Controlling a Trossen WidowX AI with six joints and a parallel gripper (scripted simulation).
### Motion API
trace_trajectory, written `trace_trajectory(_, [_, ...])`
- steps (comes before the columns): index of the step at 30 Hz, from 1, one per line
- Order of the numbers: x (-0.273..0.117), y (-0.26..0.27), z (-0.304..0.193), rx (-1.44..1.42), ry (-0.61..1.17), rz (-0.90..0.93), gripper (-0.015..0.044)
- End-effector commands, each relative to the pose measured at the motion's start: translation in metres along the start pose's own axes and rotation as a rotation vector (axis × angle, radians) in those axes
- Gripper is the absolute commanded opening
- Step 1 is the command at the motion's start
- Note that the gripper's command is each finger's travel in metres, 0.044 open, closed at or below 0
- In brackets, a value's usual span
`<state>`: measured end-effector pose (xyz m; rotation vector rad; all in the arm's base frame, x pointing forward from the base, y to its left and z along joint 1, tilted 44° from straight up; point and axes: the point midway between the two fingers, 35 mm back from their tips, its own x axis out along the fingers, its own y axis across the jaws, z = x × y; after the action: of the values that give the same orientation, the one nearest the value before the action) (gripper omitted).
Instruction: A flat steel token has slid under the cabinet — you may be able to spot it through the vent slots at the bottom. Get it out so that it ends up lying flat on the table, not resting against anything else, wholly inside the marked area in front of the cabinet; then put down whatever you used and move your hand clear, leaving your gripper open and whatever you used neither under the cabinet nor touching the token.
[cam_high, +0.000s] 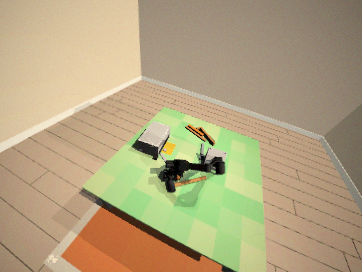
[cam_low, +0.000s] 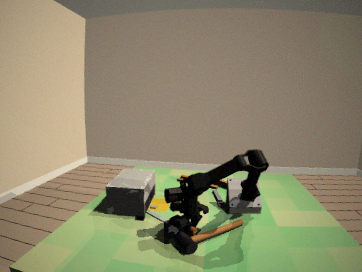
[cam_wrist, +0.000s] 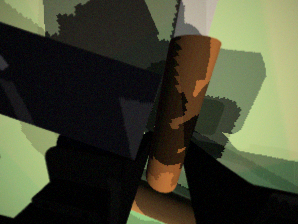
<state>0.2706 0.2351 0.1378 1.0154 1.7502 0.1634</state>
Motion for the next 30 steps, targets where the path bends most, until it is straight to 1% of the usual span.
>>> trace_trajectory(1, [0.000,0.001,0.009,-0.006,-0.006,0.002,0.0000])
trace_trajectory(30, [0.000,-0.002,0.055,-0.008,-0.008,0.000,0.0000])
